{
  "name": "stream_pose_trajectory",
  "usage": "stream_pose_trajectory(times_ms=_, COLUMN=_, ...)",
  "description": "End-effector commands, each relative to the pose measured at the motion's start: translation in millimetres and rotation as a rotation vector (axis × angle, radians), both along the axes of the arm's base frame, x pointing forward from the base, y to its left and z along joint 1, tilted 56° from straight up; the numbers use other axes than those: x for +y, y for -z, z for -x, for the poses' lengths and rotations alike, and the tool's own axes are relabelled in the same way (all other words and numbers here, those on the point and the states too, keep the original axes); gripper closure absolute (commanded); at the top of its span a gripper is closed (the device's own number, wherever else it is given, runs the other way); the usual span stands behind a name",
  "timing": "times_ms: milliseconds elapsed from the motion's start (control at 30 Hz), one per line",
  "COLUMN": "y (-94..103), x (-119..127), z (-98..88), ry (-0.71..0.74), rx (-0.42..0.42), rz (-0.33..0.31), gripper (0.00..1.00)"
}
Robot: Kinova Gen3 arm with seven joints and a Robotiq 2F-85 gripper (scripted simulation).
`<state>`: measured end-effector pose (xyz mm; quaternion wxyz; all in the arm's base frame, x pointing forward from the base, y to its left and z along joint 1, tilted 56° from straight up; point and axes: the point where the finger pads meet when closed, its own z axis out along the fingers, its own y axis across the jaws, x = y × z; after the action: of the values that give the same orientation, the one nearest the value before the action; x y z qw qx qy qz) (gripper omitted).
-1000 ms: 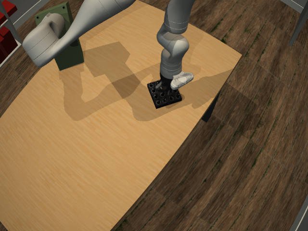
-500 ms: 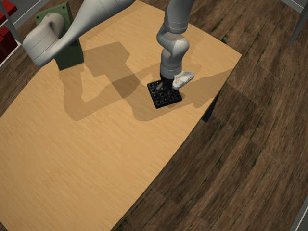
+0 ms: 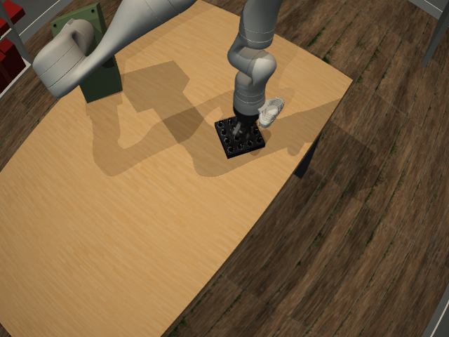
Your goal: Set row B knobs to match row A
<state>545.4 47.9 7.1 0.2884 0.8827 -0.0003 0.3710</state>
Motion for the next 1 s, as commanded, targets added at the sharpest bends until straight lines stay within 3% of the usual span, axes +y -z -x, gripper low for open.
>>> stream_pose_trajectory(times_ms=0, y=0.2, x=-0.4, z=-0.1, ry=-0.031, rx=0.028, rz=0.037, gripper=0.92)
stream_pose_trajectory(times_ms=100, y=0.2, x=-0.4, z=-0.1, ry=-0.046, rx=0.042, rz=0.055, gripper=0.92)
stream_pose_trajectory(times_ms=600, y=0.1, x=-0.4, z=-0.1, ry=-0.261, rx=0.238, rz=0.307, gripper=0.92)
stream_pose_trajectory(times_ms=967, y=0.1, x=-0.4, z=-0.1, ry=-0.34, rx=0.31, rz=0.4, gripper=0.92)
